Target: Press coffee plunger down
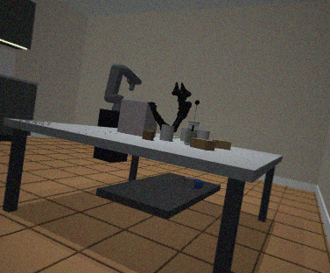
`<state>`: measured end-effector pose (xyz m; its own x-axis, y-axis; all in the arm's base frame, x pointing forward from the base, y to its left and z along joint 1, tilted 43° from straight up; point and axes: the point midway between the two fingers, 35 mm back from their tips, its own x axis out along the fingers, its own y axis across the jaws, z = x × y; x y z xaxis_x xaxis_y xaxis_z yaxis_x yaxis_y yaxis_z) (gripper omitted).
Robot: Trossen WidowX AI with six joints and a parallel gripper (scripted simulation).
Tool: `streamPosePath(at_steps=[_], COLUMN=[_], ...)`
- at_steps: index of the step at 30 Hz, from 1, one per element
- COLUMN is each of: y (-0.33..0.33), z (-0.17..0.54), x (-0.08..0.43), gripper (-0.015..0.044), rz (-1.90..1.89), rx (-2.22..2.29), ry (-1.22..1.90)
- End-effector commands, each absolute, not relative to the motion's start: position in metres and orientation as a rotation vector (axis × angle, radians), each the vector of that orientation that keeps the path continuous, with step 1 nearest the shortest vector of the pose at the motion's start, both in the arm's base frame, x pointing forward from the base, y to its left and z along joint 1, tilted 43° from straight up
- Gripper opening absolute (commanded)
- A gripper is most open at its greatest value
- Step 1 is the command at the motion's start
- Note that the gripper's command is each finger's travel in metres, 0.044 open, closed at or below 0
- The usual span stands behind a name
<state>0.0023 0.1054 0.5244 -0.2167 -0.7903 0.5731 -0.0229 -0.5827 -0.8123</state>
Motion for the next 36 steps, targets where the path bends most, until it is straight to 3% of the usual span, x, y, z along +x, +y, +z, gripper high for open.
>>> streamPosePath(at_steps=[1, 5, 11, 22, 28, 36], y=[0.104, 0.074, -0.025, -0.163, -0.181, -0.146], z=[0.525, 0.528, 0.522, 0.445, 0.375, 0.269], x=[0.002, 0.003, 0.021, 0.129, 0.204, 0.274], gripper=[0.0426, 0.044, 0.044, 0.044, 0.044, 0.044], rz=[-1.849, -1.745, -1.393, -0.659, -0.26, 0.227], rx=[-1.503, -1.469, -1.305, -0.718, -0.288, 0.355], ry=[0.97, 0.913, 0.716, 0.375, 0.301, 0.362])
